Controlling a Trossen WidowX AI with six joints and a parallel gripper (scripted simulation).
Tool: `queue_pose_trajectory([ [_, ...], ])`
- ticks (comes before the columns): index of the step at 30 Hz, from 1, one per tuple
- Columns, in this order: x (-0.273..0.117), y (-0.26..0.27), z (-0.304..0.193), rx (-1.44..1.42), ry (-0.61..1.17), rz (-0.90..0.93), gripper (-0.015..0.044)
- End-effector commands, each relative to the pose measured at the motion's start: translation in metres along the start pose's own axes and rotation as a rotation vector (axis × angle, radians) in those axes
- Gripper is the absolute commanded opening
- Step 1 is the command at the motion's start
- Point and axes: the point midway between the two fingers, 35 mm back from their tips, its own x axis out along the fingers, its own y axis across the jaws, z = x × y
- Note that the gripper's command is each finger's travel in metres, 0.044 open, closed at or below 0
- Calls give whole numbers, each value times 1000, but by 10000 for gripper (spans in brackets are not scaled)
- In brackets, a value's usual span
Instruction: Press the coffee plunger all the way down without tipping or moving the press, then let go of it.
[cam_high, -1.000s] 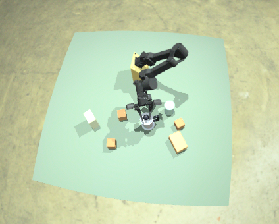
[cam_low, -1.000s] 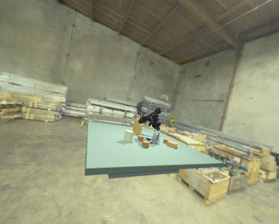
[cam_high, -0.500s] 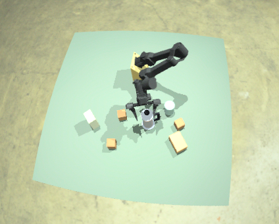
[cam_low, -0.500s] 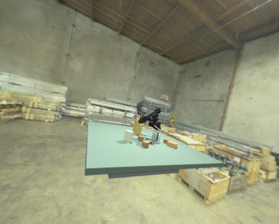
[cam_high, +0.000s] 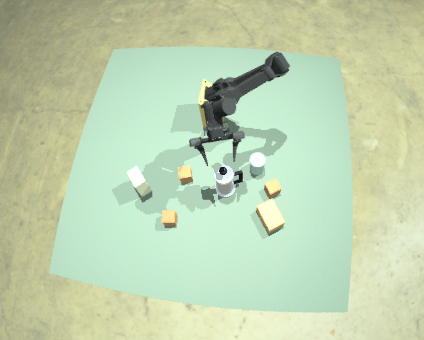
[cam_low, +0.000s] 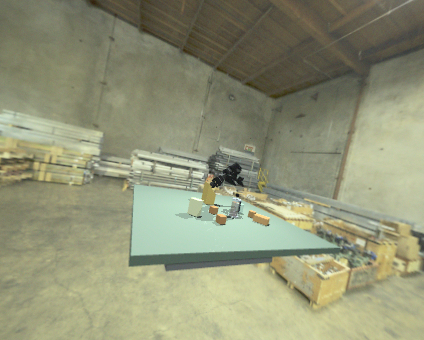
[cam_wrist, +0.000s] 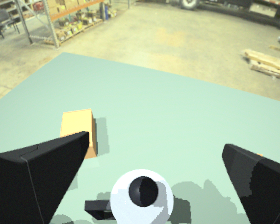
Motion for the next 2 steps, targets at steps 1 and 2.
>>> queue_pose_trajectory([
  [1,-2,2,2,-9,-1,5,440],
  [2,-2,2,2,-9,-1,5,440],
])
